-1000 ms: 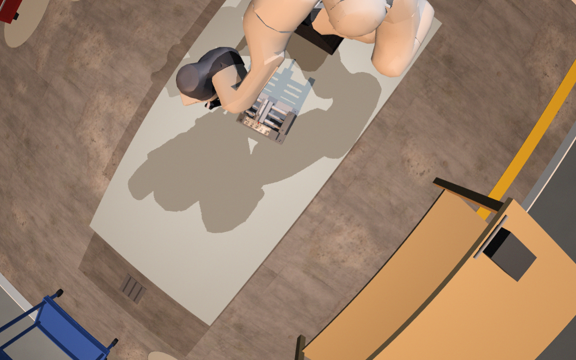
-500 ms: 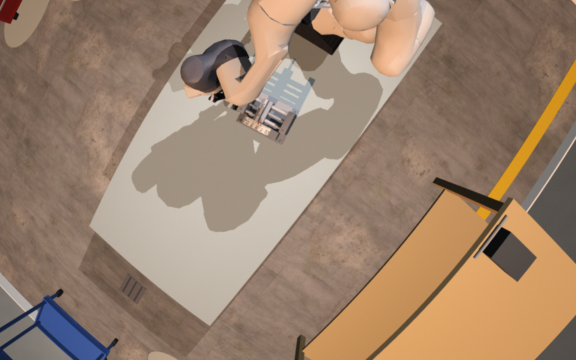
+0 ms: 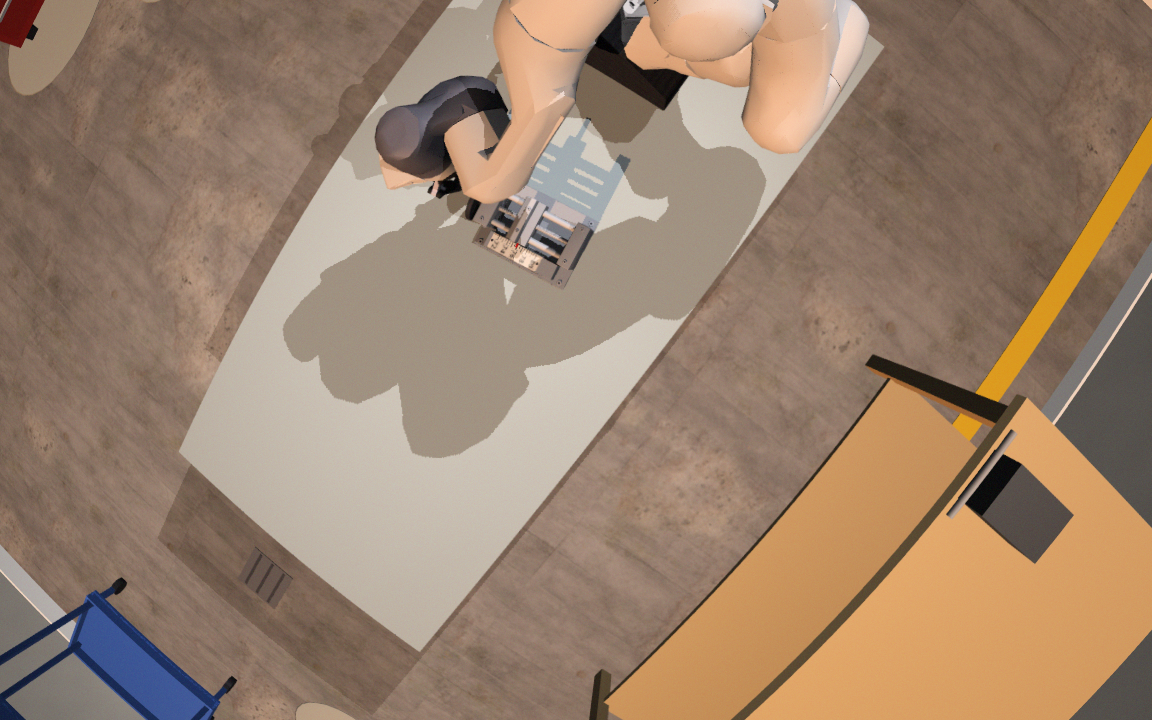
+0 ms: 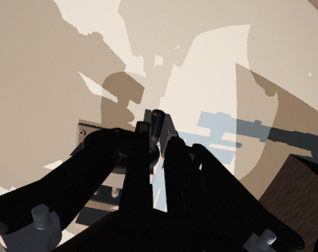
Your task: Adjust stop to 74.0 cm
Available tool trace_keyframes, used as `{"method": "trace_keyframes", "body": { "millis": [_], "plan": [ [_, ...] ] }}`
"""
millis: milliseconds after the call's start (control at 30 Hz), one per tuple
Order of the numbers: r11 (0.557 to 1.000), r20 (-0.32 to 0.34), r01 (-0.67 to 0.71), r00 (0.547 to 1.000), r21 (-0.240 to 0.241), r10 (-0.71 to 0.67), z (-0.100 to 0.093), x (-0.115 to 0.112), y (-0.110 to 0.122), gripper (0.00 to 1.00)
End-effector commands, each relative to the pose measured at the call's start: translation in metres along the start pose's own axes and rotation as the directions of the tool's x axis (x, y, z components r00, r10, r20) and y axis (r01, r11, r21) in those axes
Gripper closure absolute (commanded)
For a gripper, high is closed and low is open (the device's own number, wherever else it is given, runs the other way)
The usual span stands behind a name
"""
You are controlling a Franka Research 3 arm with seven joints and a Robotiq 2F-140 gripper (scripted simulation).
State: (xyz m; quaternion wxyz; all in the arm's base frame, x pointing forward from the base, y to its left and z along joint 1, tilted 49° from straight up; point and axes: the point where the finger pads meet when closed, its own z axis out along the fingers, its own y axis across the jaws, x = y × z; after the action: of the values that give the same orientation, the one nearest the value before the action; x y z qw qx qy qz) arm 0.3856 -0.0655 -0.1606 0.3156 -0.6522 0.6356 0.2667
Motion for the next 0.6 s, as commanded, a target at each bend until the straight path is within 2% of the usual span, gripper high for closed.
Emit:
{"method": "trace_keyframes", "body": {
  "millis": [0,567],
  "plan": [
    [1.0,-0.004,0.003,1.0,0.003,-0.003,0.012,0.0,-0.003,0.96],
    [1.0,-0.004,0.003,1.0,0.003,-0.003,0.03,0.0,-0.023,0.96]
  ]
}}
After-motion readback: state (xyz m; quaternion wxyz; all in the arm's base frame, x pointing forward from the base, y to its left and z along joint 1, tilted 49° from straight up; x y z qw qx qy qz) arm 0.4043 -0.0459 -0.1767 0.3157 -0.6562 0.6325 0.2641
